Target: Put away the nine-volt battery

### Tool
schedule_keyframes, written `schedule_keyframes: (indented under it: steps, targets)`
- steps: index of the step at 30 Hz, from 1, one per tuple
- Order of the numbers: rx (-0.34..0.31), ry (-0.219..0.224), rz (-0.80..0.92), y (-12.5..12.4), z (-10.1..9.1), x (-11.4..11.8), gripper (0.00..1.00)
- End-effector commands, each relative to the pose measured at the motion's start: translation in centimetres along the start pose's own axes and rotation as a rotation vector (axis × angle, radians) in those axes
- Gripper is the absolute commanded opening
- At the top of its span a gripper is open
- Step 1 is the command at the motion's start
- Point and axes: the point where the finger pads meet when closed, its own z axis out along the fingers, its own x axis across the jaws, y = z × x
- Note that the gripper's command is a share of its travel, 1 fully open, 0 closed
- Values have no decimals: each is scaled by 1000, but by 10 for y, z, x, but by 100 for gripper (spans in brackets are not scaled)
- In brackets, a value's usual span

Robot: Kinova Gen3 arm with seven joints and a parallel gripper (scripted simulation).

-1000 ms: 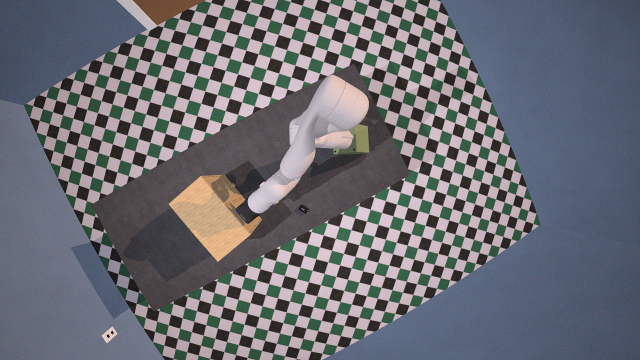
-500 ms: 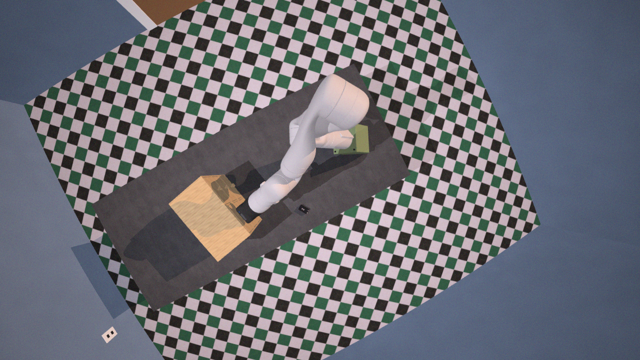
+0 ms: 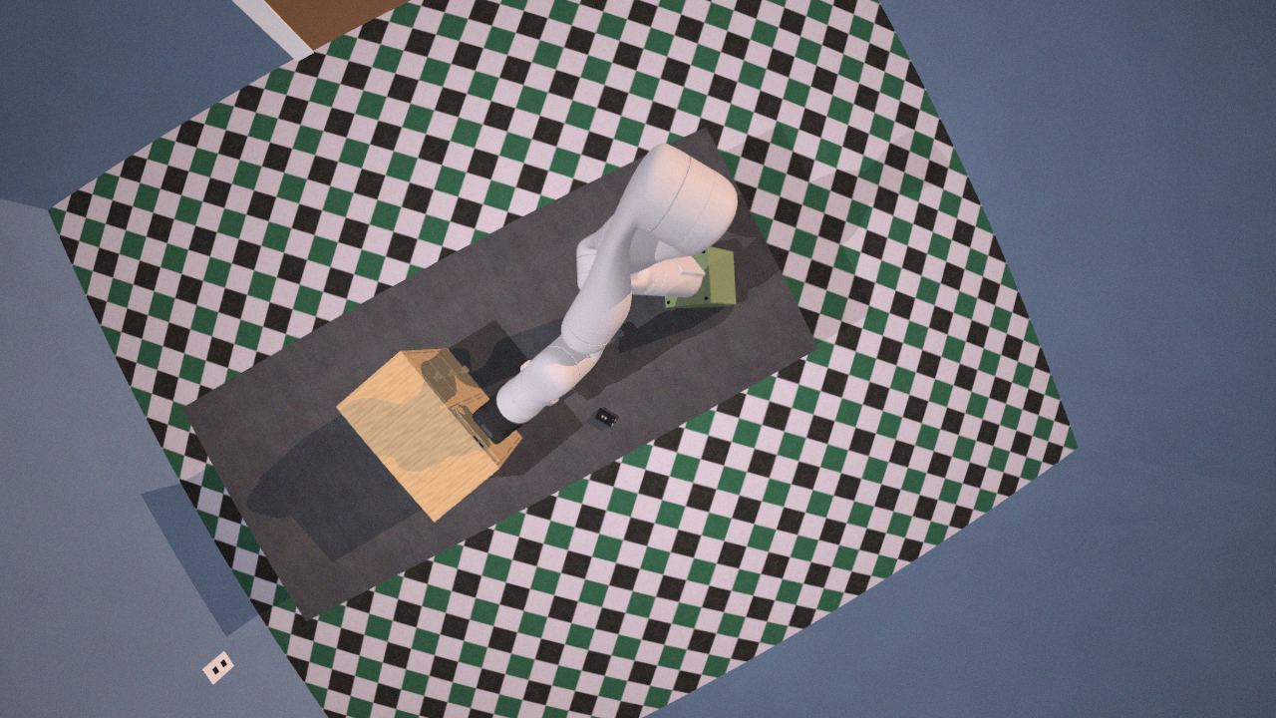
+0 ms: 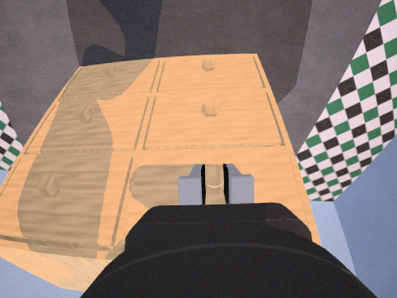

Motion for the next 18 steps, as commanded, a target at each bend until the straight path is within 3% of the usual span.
schedule_keyframes:
  steps: [1,18]
  targets:
    - [-1,2,-1,-1,-1,1,37]
    - [-1,2,-1,-7,-7,1,37]
